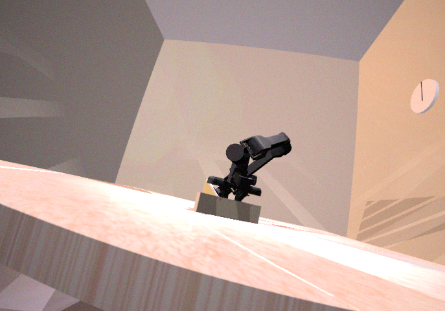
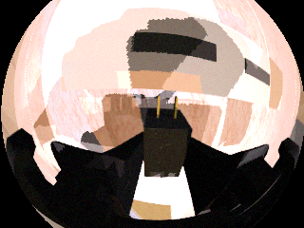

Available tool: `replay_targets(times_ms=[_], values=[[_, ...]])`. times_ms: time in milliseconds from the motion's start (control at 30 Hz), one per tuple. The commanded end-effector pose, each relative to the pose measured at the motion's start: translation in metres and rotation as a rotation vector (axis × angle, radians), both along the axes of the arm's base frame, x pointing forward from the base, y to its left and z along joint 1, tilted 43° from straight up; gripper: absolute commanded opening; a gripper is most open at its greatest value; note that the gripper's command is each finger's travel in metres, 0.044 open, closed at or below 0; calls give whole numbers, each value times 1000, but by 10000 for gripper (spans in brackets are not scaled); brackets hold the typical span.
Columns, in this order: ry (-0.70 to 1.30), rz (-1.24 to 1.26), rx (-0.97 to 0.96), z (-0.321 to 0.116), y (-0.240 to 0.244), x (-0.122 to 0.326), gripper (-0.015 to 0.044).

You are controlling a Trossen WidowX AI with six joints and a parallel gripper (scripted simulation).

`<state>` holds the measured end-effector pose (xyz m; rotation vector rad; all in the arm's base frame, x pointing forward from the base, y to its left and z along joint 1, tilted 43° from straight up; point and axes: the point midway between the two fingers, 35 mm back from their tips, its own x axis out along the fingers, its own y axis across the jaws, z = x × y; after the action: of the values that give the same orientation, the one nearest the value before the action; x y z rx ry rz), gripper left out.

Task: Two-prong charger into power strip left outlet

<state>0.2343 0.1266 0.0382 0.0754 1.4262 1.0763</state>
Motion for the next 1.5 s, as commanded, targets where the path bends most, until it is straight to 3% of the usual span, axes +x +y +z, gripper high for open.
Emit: replay_targets(times_ms=[0, 1467], values=[[2, -4, 3, 1, 1, 1, 0], [1, -4, 3, 4, 5, 8, 0]])
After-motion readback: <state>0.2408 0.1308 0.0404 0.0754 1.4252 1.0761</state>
